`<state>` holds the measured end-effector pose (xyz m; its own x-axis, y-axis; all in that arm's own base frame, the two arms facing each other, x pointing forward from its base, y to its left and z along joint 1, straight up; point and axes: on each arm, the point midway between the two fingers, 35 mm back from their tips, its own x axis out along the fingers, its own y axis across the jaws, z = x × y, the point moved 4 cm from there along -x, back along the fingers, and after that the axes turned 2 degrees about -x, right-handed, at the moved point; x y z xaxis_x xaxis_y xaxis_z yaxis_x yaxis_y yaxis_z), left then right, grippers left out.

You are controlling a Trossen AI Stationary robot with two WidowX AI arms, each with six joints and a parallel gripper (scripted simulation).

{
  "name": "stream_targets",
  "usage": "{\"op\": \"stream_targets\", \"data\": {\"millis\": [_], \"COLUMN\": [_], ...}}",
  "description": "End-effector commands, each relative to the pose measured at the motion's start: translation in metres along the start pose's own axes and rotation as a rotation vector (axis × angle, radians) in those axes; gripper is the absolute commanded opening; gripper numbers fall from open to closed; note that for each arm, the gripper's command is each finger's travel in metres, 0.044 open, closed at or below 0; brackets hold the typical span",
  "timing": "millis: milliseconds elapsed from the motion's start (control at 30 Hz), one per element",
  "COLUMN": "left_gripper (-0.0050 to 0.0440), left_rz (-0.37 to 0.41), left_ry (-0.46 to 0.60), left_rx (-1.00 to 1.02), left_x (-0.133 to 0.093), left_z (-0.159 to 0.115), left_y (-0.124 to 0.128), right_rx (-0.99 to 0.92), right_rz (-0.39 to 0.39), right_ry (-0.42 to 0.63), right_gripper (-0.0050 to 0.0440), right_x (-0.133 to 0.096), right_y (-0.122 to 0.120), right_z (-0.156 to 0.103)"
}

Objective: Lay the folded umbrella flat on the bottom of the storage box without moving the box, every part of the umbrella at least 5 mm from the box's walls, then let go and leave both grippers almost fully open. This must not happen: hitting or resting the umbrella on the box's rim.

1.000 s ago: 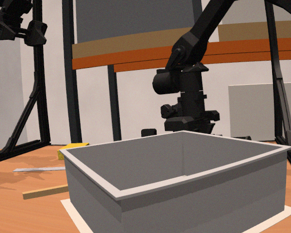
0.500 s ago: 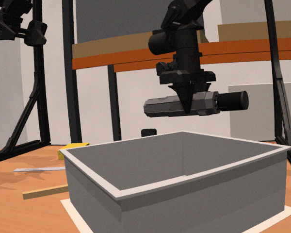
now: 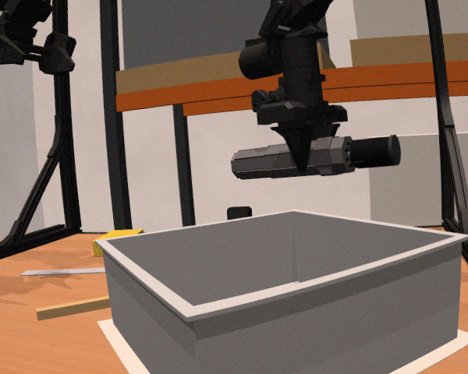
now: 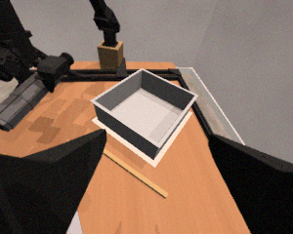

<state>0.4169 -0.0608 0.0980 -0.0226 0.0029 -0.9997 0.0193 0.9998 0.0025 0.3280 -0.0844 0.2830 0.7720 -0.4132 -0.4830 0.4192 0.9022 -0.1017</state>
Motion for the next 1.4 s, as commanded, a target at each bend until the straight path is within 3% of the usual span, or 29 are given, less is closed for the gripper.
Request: {"op": "stream_targets", "data": {"millis": [0, 267, 533, 800, 1133, 1367], "left_gripper": [0.0, 0.0, 0.0, 0.0, 0.0, 0.0], "left_rz": [-0.003, -0.003, -0.005, -0.004, 0.016, 0.014], "left_ry": [-0.023, -0.022, -0.016, -0.015, -0.016, -0.015], "left_rx": [-0.006, -0.01, -0.185, -0.203, -0.243, -0.252], "left_x": [-0.009, -0.009, -0.009, -0.009, -0.012, -0.011], "left_z": [0.002, 0.002, 0.003, 0.002, -0.007, -0.01], "left_y": [0.0, 0.0, 0.0, 0.002, 0.064, 0.091], "right_rx": [0.005, 0.005, 0.005, 0.005, 0.005, 0.005], "right_rz": [0.002, 0.002, 0.002, 0.002, 0.002, 0.002], "right_ry": [0.002, 0.002, 0.002, 0.002, 0.002, 0.002], "right_gripper": [0.04, 0.04, 0.04, 0.04, 0.04, 0.04], "right_x": [0.0, 0.0, 0.0, 0.0, 0.0, 0.0], "right_y": [0.0, 0.0, 0.0, 0.0, 0.0, 0.0], "right_z": [-0.001, -0.001, -0.001, -0.001, -0.001, -0.001]}}
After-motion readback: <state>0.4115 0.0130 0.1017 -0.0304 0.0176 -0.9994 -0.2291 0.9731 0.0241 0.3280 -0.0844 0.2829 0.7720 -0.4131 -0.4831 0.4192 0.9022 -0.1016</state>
